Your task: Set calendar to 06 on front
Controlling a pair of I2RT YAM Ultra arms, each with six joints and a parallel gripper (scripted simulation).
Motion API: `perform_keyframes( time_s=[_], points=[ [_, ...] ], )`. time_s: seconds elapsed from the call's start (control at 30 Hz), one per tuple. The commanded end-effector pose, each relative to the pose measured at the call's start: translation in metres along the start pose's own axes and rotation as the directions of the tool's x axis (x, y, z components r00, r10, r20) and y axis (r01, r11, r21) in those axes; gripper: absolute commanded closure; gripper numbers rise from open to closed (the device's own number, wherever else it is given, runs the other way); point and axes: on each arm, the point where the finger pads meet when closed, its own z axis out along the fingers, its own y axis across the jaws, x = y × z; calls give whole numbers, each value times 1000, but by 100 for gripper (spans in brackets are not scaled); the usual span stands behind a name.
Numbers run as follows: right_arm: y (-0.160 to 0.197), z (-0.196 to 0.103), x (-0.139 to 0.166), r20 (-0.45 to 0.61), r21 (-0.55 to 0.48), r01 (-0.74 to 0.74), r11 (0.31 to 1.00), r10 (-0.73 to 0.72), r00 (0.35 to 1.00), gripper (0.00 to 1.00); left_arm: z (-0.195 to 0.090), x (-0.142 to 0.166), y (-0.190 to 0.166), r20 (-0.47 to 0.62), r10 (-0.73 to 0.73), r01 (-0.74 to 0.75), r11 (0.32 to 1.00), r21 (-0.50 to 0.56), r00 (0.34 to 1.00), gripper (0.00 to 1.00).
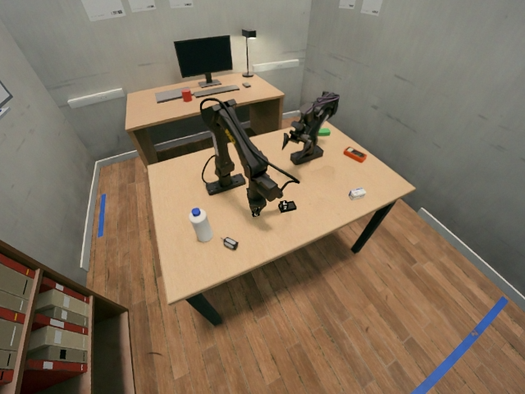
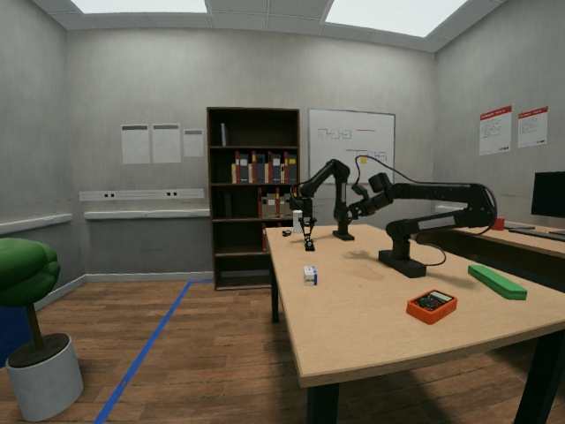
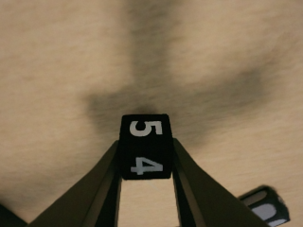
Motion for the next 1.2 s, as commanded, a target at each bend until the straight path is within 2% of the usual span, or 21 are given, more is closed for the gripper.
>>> perform_keyframes(
  time_s=[0.0,0.03,0.1,0.17,0.4,0.6,0.67,0.87,1.17],
  points=[
    [0,-4,0,21,18,-142,990,141,990,74,-2,-13,-1,46,-3,3,1000,2,999,0],
    [0,-4,-1,21,16,-196,980,196,980,74,-2,-13,-1,46,-3,3,1000,2,999,0],
    [0,-4,-1,21,16,-196,980,196,980,74,-2,-13,-1,46,-3,3,1000,2,999,0],
    [-3,-4,-2,23,15,-304,952,304,952,74,-2,-13,-1,46,-3,3,1000,2,999,0],
    [-2,-4,-3,22,10,-583,812,583,812,74,-2,-13,-1,46,-3,3,1000,2,999,0],
    [-4,-5,-4,24,10,-760,650,759,650,74,-2,-13,-1,46,-3,3,1000,2,999,0],
    [-4,-5,-4,24,10,-760,650,759,650,74,-2,-13,-1,46,-3,3,1000,2,999,0],
    [-4,-7,-3,19,6,-911,413,911,413,74,-2,-13,-1,46,-3,3,1000,2,999,0],
    [-3,-7,-3,11,-1,-998,57,998,57,74,-2,-13,-1,46,-3,3,1000,2,999,0]
  ],
)
